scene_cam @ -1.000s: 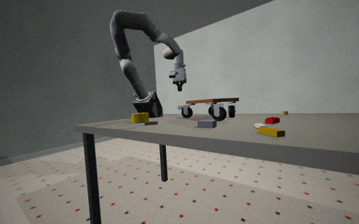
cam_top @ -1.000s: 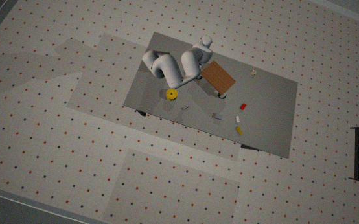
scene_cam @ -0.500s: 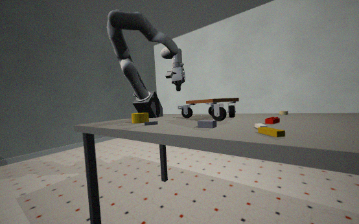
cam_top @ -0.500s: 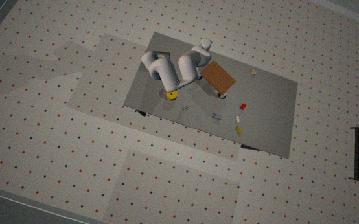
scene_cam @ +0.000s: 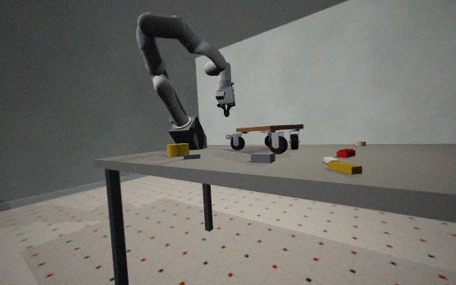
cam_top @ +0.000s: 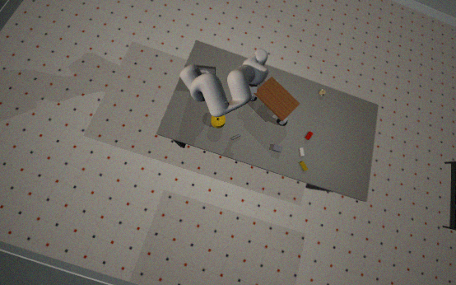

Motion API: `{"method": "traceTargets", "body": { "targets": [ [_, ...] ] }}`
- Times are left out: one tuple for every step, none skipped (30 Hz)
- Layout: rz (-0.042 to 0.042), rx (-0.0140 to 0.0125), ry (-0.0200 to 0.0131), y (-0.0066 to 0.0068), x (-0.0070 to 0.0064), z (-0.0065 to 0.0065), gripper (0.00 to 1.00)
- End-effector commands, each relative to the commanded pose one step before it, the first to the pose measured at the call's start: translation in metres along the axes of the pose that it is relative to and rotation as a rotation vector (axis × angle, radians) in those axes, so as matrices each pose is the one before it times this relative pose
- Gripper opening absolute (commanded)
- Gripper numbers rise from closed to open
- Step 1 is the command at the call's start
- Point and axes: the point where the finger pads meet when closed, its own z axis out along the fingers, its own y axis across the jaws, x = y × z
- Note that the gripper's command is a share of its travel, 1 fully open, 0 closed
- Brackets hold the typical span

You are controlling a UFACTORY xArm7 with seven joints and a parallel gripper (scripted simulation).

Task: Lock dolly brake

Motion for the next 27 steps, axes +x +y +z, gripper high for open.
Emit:
{"method": "traceTargets", "body": {
  "targets": [
    [-0.19099,-0.00182,-0.00793,-0.00156,-0.00021,0.00098,0.00],
    [-0.06466,0.00006,0.00033,-0.00004,0.00008,0.00084,0.00],
    [-0.06781,0.00004,0.00033,-0.00003,0.00008,0.00088,0.00],
    [-0.06549,0.00012,0.00045,-0.00003,0.00008,0.00092,0.00],
    [-0.04886,0.00052,0.00108,-0.00002,0.00007,0.00095,0.00],
    [-0.05330,0.00053,0.00134,-0.00001,0.00007,0.00099,0.00],
    [-0.05558,0.00054,0.00160,-0.00001,0.00006,0.00102,0.00],
    [-0.05583,0.00053,0.00179,0.00000,0.00005,0.00104,0.00],
    [-0.05542,0.00050,0.00188,0.00000,0.00004,0.00106,0.00],
    [-0.05512,0.00045,0.00193,0.00001,0.00003,0.00108,0.00],
    [-0.05504,0.00040,0.00196,0.00001,0.00002,0.00109,0.00],
    [-0.05509,0.00034,0.00199,0.00001,0.00000,0.00110,0.00],
    [-0.05514,0.00027,0.00200,0.00001,-0.00001,0.00111,0.00],
    [0.00000,0.00000,0.00000,0.00000,0.00000,0.00000,0.00],
    [0.00000,0.00000,0.00000,0.00000,0.00000,0.00000,0.00],
    [-0.16160,0.00021,-0.00038,0.00001,-0.00002,0.00111,0.00],
    [-0.04207,-0.00023,0.00272,0.00000,-0.00004,0.00111,0.00],
    [-0.03786,-0.00023,0.00245,0.00000,-0.00005,0.00111,0.00],
    [-0.04635,0.00005,0.00201,-0.00001,-0.00006,0.00110,0.00],
    [-0.05436,0.00022,0.00191,-0.00002,-0.00007,0.00108,0.00],
    [-0.05634,0.00010,0.00198,-0.00003,-0.00008,0.00107,0.00],
    [-0.05598,-0.00017,0.00186,-0.00004,-0.00009,0.00105,0.00],
    [-0.05546,-0.00037,0.00165,-0.00005,-0.00009,0.00102,0.00],
    [-0.05522,-0.00043,0.00152,-0.00006,-0.00010,0.00099,0.00],
    [-0.05518,-0.00042,0.00149,-0.00006,-0.00010,0.00096,0.00],
    [-0.05519,-0.00042,0.00148,-0.00007,-0.00010,0.00093,0.00],
    [-0.05520,-0.00043,0.00146,-0.00008,-0.00010,0.00089,0.00]
  ]
}}
